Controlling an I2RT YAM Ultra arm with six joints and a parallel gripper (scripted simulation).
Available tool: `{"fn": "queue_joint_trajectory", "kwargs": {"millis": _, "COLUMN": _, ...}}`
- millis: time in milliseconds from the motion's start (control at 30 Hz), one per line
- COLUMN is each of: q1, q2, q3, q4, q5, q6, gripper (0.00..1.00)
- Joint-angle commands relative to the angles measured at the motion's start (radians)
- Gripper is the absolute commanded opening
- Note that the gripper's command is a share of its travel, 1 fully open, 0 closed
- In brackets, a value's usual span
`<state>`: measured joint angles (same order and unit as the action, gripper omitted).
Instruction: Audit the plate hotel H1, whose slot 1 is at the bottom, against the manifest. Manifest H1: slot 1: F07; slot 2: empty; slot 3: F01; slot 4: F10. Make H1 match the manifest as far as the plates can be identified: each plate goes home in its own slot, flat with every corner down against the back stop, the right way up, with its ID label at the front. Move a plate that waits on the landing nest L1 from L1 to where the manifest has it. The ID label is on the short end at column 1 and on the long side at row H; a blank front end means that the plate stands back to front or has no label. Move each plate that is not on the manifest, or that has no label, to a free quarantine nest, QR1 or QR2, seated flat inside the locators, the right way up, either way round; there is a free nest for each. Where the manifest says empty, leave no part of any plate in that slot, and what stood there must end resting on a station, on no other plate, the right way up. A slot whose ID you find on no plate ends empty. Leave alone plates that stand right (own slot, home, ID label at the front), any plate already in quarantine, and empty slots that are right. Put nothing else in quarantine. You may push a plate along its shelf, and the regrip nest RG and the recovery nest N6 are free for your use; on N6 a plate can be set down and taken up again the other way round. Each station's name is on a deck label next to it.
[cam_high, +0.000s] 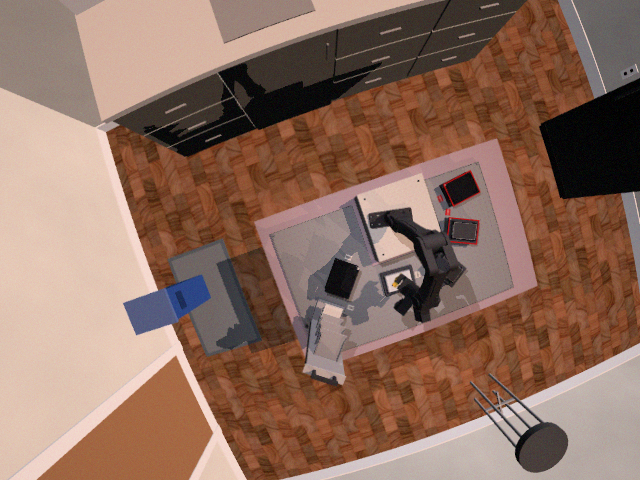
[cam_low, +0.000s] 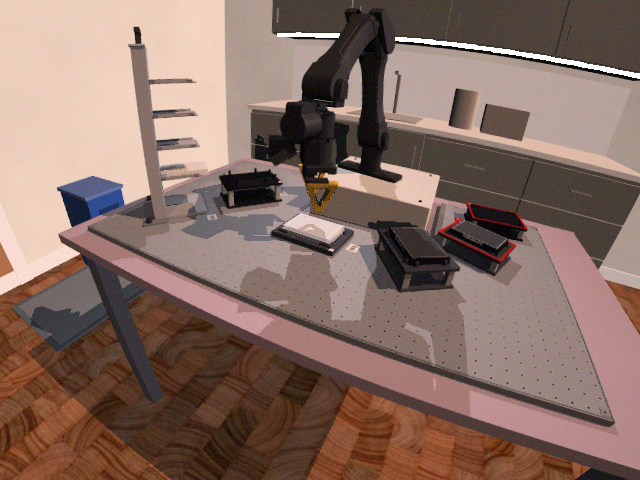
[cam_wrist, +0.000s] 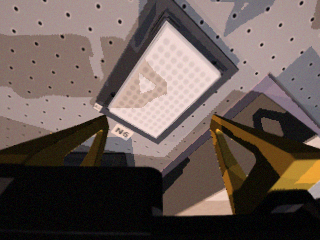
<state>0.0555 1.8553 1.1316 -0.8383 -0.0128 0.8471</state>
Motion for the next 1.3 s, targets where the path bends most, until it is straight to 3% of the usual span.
{"fn": "queue_joint_trajectory", "kwargs": {"millis": 0, "q1": 0.000, "q2": -0.007, "q3": 0.004, "q4": -0.005, "q5": 0.000, "q6": 0.137, "gripper": 1.00}}
{"fn": "queue_joint_trajectory", "kwargs": {"millis": 700, "q1": 0.000, "q2": -0.007, "q3": 0.003, "q4": -0.005, "q5": 0.000, "q6": 0.644, "gripper": 1.00}}
{"fn": "queue_joint_trajectory", "kwargs": {"millis": 1267, "q1": 0.001, "q2": 0.029, "q3": -0.033, "q4": 0.067, "q5": 0.000, "q6": 0.668, "gripper": 1.00}}
